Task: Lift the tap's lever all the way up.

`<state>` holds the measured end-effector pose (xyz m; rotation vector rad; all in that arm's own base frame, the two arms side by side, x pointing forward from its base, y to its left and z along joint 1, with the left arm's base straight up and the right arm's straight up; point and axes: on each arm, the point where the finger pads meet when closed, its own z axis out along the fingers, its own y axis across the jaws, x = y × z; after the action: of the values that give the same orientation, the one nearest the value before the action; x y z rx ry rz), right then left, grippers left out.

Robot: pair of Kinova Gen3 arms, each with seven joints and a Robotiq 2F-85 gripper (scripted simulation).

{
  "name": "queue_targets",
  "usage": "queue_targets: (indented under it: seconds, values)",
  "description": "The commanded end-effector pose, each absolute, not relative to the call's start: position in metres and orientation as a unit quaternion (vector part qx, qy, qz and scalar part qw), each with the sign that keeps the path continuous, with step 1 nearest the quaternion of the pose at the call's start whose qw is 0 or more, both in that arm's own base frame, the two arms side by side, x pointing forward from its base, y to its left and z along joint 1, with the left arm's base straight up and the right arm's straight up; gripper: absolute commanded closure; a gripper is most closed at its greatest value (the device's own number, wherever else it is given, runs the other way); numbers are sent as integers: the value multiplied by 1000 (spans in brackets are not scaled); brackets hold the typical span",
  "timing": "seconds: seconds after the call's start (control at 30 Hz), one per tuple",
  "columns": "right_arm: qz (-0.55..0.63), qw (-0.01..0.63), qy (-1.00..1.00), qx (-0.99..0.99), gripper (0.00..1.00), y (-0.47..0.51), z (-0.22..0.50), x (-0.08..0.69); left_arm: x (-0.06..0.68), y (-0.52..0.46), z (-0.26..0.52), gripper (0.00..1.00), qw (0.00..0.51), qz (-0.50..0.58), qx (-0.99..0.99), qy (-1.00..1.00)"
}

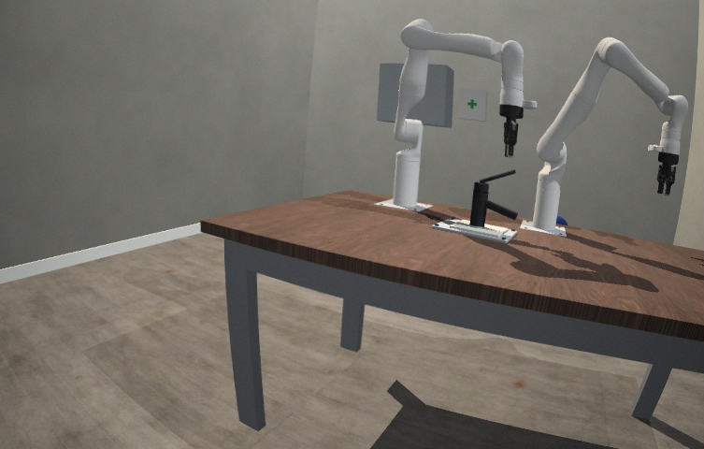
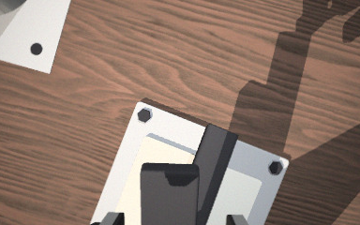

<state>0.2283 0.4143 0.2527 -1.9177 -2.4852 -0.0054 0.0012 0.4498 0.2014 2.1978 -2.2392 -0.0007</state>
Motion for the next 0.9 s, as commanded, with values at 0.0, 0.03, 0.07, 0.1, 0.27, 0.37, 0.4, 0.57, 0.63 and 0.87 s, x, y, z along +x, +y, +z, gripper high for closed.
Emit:
queue_targets:
  seconds: [0.0,0.03,0.07,0.1,0.27,0.37,0.4,0.57,0.63,0.87]
  values:
    - [-2,3,-795,-607,469,414,255,227,0,450,200,2,0,0,707,-707]
    - [-2,3,-795,-607,483,414,255,227,0,450,200,2,0,0,707,-707]
    - [-2,3,-795,-607,488,414,255,227,0,450,200,2,0,0,707,-707]
    - [-2,3,-795,-607,495,414,255,227,0,450,200,2,0,0,707,-707]
    - [-2,3,-795,-607,529,414,255,227,0,450,200,2,0,0,707,-707]
    - [-2,3,-795,-607,549,414,255,227,0,450,200,2,0,0,707,-707]
    - [-2,3,-795,-607,555,414,255,227,0,450,200,2,0,0,707,-707]
    - [-2,3,-795,-607,575,414,255,227,0,450,200,2,0,0,707,-707]
    - [-2,3,-795,-607,594,414,255,227,0,450,200,2,0,0,707,-707]
    - [-2,3,-795,-607,642,414,255,227,0,450,200,2,0,0,707,-707]
